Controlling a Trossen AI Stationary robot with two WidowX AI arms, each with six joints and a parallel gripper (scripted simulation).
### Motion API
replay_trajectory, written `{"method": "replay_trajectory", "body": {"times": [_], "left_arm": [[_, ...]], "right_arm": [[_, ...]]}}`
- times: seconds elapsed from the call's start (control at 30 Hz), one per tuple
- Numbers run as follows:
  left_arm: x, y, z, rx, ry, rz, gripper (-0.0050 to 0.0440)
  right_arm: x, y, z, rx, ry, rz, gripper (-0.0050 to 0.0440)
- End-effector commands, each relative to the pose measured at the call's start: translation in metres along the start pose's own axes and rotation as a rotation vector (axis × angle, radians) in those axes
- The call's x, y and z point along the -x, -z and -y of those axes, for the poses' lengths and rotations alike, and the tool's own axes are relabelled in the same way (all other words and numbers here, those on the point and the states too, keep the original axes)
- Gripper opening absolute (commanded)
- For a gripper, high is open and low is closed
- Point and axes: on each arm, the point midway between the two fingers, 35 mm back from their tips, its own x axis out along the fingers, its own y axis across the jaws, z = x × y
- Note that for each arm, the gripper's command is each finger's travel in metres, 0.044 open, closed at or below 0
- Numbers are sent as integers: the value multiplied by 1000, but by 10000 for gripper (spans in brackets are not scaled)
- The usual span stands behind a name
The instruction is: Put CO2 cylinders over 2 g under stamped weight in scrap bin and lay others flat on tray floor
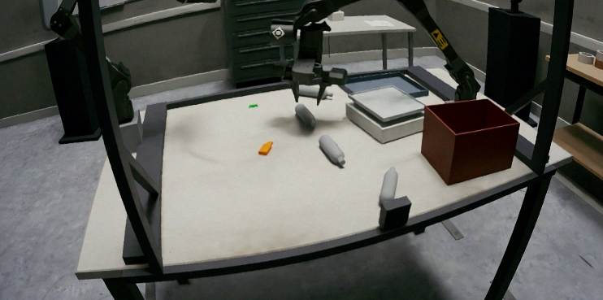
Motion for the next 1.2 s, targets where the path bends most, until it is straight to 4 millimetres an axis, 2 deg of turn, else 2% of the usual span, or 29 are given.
{"method": "replay_trajectory", "body": {"times": [0.0, 0.17, 0.33, 0.5, 0.57, 0.63, 0.7, 1.17], "left_arm": [[8, -2, 1, -5, 17, -35, 440], [18, 6, 5, 0, 50, -104, 440], [19, 7, 6, 1, 56, -117, 440], [18, 10, 6, 5, 56, -123, 440], [19, 10, 6, 5, 55, -121, 440], [19, 10, 6, 5, 55, -121, 440], [19, 10, 6, 5, 55, -121, 440], [19, 10, 6, 5, 55, -121, 440]], "right_arm": [[11, -4, 7, 143, 3, -4, 252], [6, -9, 7, 407, -45, -7, 252], [2, -11, 6, 545, -74, -4, 252], [1, -11, 6, 566, -79, -3, 252], [9, -11, 7, 566, -61, -3, 252], [-5, -10, 5, 566, -86, -2, 252], [-10, -9, 2, 565, -97, -2, 252], [-25, -9, 1, 564, -90, -2, 252]]}}
